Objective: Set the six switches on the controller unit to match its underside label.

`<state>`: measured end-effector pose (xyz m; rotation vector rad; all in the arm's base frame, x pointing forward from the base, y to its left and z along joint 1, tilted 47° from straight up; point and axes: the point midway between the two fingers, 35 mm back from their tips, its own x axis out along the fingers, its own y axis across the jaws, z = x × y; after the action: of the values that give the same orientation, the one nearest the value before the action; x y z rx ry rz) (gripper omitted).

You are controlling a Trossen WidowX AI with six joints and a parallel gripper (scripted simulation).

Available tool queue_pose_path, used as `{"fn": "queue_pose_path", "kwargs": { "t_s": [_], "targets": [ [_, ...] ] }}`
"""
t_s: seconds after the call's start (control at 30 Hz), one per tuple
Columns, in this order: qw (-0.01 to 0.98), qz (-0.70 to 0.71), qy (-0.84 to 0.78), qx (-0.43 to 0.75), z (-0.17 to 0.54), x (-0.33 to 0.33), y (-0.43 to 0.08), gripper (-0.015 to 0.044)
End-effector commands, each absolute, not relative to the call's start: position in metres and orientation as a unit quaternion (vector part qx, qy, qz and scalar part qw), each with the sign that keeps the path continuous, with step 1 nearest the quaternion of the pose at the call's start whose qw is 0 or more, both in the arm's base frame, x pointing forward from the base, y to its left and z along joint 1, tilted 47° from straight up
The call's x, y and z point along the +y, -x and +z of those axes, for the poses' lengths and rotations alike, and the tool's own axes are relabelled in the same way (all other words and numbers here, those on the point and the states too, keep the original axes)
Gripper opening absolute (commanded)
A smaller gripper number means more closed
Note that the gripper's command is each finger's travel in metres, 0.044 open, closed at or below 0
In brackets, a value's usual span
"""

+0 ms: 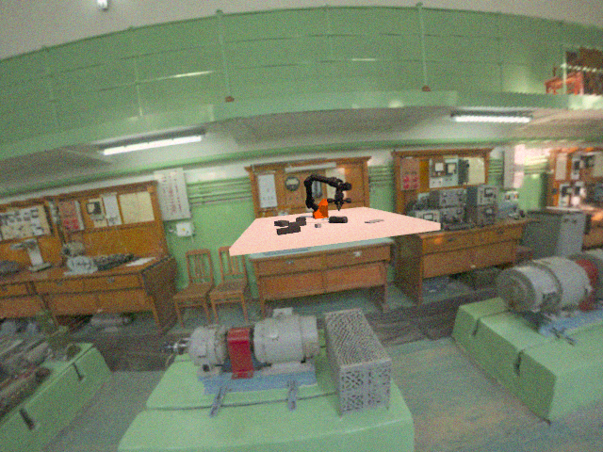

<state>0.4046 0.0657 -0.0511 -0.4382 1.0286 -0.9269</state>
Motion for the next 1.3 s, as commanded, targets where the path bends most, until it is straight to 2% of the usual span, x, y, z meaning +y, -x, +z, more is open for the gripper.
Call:
{"fn": "queue_pose_path", "kwargs": {
  "t_s": [0.0, 0.77, 0.87, 0.97, 1.27],
  "targets": [
    [0.790, -0.493, 0.095, 0.353, -0.048, 0.069, -0.394, 0.0000],
    [0.790, -0.493, 0.095, 0.353, -0.048, 0.069, -0.394, 0.0000],
    [0.784, -0.485, 0.110, 0.371, -0.049, 0.070, -0.398, 0.0079],
    [0.757, -0.445, 0.172, 0.447, -0.054, 0.073, -0.413, 0.0157],
    [0.650, -0.256, 0.327, 0.636, -0.064, 0.075, -0.449, 0.0394]
  ]
}}
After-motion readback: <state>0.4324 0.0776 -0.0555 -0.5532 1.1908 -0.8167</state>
